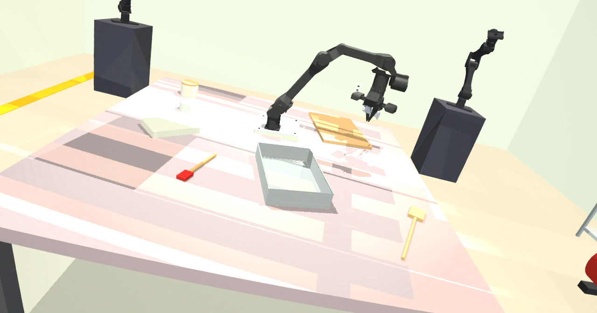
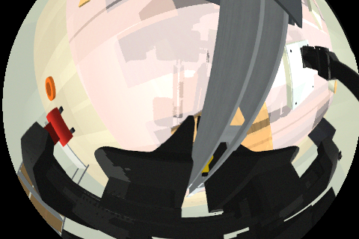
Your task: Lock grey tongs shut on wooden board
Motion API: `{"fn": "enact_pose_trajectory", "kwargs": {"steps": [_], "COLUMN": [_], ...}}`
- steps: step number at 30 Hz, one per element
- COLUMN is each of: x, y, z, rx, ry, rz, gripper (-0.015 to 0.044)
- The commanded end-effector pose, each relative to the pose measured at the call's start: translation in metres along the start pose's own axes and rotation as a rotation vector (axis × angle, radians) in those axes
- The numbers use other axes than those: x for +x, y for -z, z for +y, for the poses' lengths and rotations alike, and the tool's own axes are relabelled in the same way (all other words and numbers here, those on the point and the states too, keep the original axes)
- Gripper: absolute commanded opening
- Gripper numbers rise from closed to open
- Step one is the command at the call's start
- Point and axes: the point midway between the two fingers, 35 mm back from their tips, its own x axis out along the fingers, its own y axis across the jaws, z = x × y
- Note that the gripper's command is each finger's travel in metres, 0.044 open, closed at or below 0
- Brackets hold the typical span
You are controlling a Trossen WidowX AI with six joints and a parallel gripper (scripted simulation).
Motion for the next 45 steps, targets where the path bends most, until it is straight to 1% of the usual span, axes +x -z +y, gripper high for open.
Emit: {"fn": "enact_pose_trajectory", "kwargs": {"steps": [1,15,27,35,42,45], "x": [-0.004,-0.005,-0.005,-0.004,-0.004,-0.002], "y": [0.029,0.109,0.164,0.188,0.188,0.189], "z": [-0.014,-0.072,-0.134,-0.174,-0.174,-0.174], "rx": [-0.052,-0.216,-0.356,-0.431,-0.432,-0.424], "ry": [-0.007,-0.002,0.005,0.011,0.012,0.028], "rz": [0.014,0.021,0.023,0.022,0.026,0.057], "gripper": [-0.0150,-0.0150,-0.0150,-0.0150,-0.0150,-0.0150]}}
